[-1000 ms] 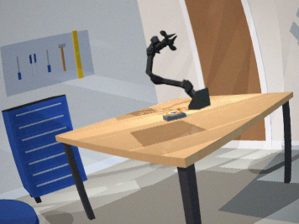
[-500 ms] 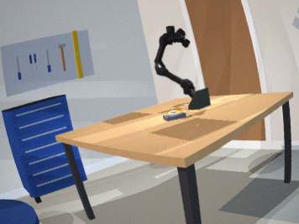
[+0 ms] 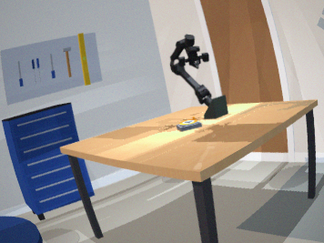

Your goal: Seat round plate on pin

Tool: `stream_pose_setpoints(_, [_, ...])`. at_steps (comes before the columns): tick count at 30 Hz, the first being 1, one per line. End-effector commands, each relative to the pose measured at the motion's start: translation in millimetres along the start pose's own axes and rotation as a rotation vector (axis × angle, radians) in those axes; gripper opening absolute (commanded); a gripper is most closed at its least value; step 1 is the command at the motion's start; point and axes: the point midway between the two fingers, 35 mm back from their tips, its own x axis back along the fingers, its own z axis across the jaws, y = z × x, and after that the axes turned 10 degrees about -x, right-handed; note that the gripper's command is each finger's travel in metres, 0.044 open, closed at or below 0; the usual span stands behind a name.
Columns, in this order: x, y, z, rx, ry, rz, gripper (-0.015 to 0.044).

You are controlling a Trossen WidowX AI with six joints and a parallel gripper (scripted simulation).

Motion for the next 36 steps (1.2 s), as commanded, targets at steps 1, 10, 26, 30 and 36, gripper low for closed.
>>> stream_pose_setpoints(1, [-57.4, -31.0, -34.1, -0.261, -0.126, 0.202, 0.0])
stream_pose_setpoints(10, [-137.1, -126.1, -89.3, -0.758, -0.427, 0.564, 0.0])
stream_pose_setpoints(26, [-163.6, -161.6, -99.3, -0.862, -0.509, 0.644, 0.0])
stream_pose_setpoints(30, [-177.3, -175.7, -102.4, -0.861, -0.51, 0.644, 0.0])
stream_pose_setpoints(36, [-185.2, -184.2, -103.9, -0.861, -0.512, 0.644, 0.0])
